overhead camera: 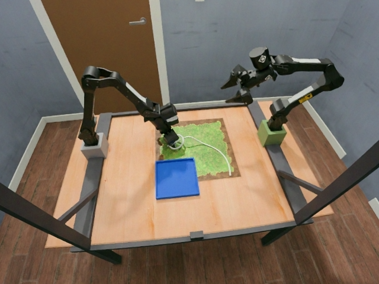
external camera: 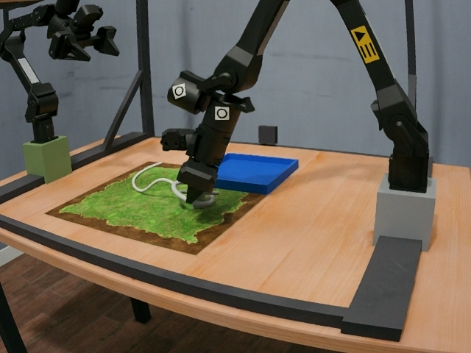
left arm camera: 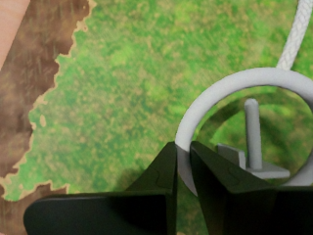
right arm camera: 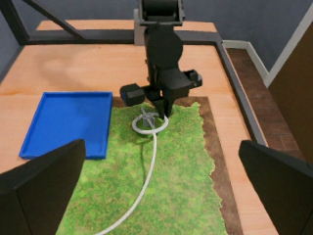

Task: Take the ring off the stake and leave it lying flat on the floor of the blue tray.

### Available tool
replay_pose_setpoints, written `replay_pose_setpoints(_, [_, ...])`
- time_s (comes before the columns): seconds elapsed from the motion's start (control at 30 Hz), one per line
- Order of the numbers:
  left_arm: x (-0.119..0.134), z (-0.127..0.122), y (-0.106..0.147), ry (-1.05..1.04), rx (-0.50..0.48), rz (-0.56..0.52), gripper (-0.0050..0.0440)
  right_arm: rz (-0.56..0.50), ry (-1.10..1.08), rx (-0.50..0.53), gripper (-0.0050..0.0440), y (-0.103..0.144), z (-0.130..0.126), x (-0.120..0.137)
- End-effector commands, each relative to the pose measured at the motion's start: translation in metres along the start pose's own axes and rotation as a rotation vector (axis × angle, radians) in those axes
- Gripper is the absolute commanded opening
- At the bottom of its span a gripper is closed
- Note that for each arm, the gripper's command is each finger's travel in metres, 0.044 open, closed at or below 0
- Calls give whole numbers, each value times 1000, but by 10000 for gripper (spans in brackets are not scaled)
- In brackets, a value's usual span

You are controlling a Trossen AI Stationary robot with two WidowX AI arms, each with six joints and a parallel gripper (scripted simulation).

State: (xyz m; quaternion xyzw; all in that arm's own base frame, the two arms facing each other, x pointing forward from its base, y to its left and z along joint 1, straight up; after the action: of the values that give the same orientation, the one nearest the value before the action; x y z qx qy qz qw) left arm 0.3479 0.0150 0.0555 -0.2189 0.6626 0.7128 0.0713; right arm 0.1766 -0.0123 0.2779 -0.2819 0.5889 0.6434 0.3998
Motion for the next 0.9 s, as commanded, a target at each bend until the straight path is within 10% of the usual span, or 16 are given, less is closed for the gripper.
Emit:
replay_pose_setpoints(0.0, [5, -3, 12, 2, 4, -31, -50, -19, 0, -1, 440, 4, 1, -4])
replay_pose_setpoints(0.87, [3, -4, 17, 0, 16, 60, -50, -19, 0, -1, 440, 4, 1, -4])
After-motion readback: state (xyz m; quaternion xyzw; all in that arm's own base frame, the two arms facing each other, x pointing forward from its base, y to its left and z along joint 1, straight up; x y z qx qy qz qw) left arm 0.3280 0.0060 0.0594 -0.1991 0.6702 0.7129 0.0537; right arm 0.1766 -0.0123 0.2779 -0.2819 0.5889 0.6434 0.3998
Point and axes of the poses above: on each arm, the point midway between the two fingers, 35 mm back from their tips, its own y axis back along the fingers, its own z axis across the jaws, x = y × z, the point moved 10 cm from there along y, back along the fingers, and after that the axes turned 10 degrees about -y, right-handed, at the moved point
